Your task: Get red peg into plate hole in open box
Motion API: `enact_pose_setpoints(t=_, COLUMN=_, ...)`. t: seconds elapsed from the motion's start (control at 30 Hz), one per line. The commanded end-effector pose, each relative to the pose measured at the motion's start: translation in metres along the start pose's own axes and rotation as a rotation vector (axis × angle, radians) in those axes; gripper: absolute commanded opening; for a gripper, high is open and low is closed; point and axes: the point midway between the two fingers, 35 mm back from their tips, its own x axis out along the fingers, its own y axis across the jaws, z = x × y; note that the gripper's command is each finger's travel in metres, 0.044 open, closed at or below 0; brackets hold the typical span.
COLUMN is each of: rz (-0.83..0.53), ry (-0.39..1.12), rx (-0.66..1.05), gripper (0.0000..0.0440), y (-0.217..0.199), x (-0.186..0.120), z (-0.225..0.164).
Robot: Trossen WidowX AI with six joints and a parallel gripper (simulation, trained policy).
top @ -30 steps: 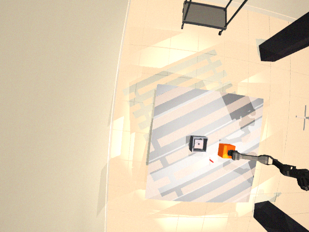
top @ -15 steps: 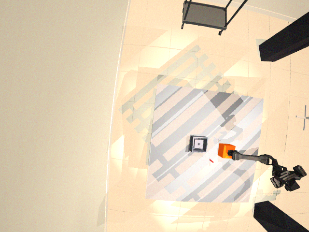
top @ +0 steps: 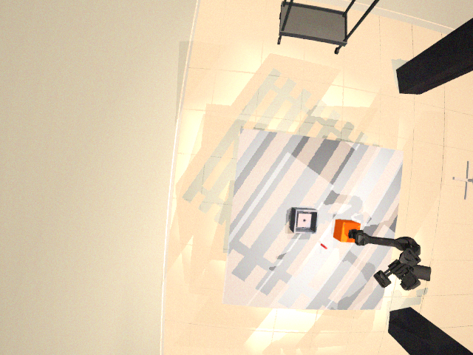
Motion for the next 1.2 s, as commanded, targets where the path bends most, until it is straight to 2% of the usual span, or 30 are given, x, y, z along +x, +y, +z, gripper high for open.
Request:
enact_pose_setpoints(t=0.0, rz=0.068, ry=0.087, rx=0.048, gripper=0.0440, y=0.031, x=0.011, z=-0.027)
enact_pose_setpoints(t=0.27, rz=0.211, ry=0.287, rx=0.169, gripper=0.0440, y=0.099, x=0.018, z=-0.083)
enact_pose_setpoints(t=0.57, rz=0.341, ry=0.537, rx=0.293, gripper=0.0440, y=0.172, x=0.001, z=-0.142)
enact_pose_setpoints(t=0.87, rz=0.426, ry=0.816, rx=0.392, gripper=0.0440, y=0.235, x=-0.038, z=-0.196)
enact_pose_setpoints(t=1.17, rz=0.452, ry=1.120, rx=0.450, gripper=0.0436, y=0.281, x=-0.096, z=-0.242)
